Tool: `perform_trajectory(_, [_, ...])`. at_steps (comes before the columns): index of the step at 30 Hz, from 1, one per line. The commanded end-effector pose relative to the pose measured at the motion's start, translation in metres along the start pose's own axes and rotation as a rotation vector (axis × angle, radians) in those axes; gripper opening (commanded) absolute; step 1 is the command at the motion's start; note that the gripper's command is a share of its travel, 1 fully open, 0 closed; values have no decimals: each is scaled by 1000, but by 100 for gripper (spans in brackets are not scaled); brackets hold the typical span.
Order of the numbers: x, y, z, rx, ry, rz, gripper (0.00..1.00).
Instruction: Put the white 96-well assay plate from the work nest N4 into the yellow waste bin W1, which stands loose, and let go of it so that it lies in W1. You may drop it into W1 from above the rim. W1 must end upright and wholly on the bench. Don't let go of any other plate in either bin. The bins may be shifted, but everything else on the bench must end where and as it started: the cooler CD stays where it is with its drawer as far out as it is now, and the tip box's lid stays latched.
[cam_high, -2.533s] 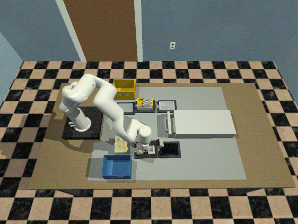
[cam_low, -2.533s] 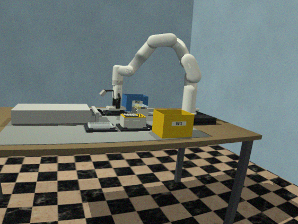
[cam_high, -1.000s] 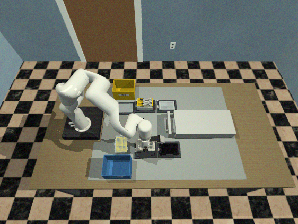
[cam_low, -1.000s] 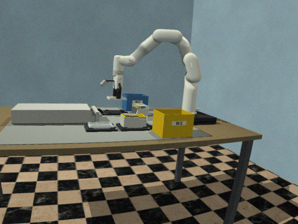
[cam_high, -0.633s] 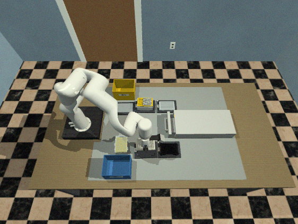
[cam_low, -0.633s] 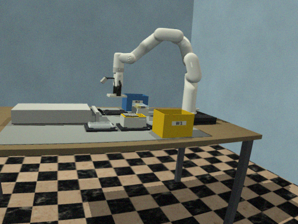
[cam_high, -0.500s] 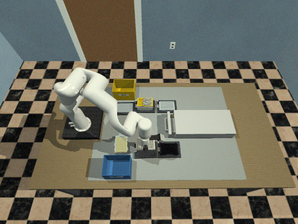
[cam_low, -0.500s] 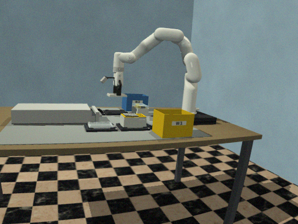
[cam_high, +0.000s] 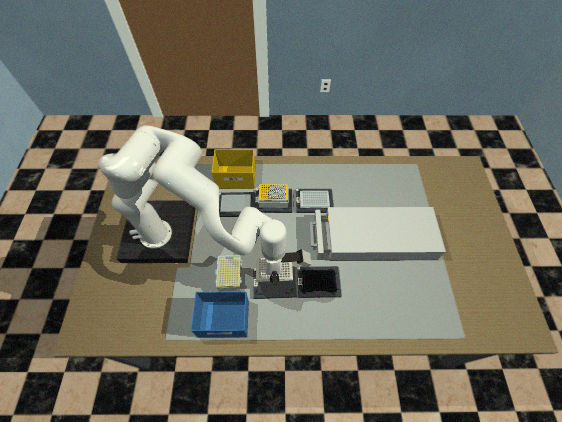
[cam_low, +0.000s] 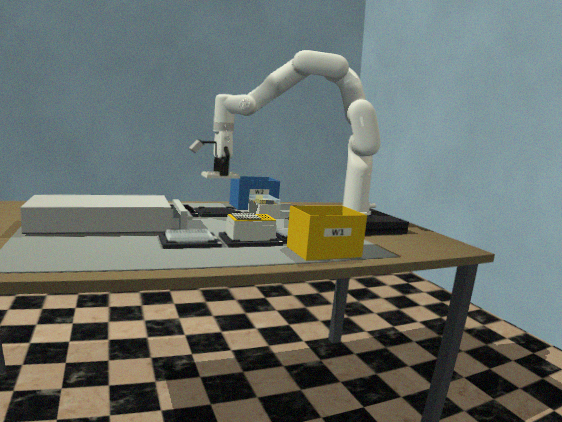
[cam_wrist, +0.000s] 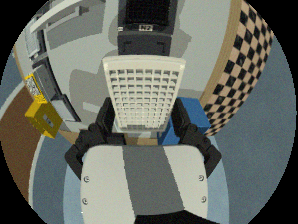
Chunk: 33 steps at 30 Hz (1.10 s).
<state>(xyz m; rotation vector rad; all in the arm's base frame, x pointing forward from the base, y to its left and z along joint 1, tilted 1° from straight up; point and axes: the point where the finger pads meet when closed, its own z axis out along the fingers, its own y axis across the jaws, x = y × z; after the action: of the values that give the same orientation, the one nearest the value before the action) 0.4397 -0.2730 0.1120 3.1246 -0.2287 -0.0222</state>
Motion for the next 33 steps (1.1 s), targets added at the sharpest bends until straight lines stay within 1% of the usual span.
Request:
perform_trajectory(1, [1,1,-2,-2,5,0,0])
perform_trajectory(3, [1,-2,-2,-2,5,33,0])
perform_trajectory(13, [-7,-27,-2,-2,5,36,0])
perform_trajectory(15, [-7,-27,-2,-2,5,36,0])
perform_trajectory(30, [-19,-66,-2,-2,5,36,0])
perform_trajectory(33, [-20,-68,-2,-1,5,36,0])
